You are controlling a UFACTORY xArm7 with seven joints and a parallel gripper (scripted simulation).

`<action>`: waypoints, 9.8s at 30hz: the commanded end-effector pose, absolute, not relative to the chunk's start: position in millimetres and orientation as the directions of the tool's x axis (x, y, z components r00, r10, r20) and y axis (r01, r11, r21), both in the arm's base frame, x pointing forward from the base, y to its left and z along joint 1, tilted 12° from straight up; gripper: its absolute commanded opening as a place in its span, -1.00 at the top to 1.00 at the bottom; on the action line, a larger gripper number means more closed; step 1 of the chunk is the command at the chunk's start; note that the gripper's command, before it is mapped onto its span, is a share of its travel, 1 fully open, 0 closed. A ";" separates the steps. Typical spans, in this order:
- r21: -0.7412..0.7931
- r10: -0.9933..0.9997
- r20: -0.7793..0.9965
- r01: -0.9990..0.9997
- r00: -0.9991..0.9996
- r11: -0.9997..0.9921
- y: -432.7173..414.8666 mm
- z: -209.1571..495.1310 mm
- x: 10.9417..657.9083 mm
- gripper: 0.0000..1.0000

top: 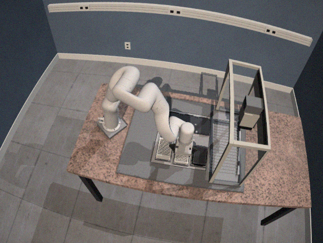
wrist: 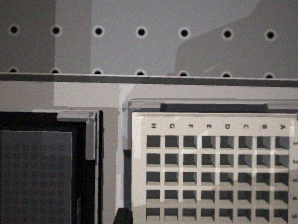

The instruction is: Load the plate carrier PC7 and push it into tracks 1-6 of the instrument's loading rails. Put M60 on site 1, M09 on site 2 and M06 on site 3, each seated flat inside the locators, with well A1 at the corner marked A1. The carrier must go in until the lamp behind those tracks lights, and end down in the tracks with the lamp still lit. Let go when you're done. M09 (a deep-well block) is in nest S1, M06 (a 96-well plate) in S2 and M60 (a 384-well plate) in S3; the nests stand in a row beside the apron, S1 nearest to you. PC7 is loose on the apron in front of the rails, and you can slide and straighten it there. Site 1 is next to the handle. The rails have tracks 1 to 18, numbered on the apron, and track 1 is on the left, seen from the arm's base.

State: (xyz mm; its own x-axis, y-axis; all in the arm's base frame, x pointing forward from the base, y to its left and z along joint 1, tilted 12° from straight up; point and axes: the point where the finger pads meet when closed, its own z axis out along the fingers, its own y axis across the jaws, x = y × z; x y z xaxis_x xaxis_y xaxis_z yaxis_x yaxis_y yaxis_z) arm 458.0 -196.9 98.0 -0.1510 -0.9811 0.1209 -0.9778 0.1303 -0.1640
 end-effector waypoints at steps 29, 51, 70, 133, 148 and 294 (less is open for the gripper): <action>-0.167 -0.981 0.122 -0.977 -0.151 0.130 -197.1 100.1 459.0 1.00; -0.167 -0.981 0.122 -0.977 -0.151 0.130 -197.1 100.1 459.0 1.00; -0.167 -0.981 0.122 -0.977 -0.151 0.130 -195.7 109.2 457.6 1.00; -0.168 -0.981 0.122 -0.977 -0.151 0.130 -185.6 178.6 447.2 1.00; -0.168 -0.981 0.122 -0.977 -0.151 0.130 -182.4 199.8 444.1 1.00; -0.173 -0.975 0.113 -0.970 -0.191 0.170 30.2 122.5 598.9 1.00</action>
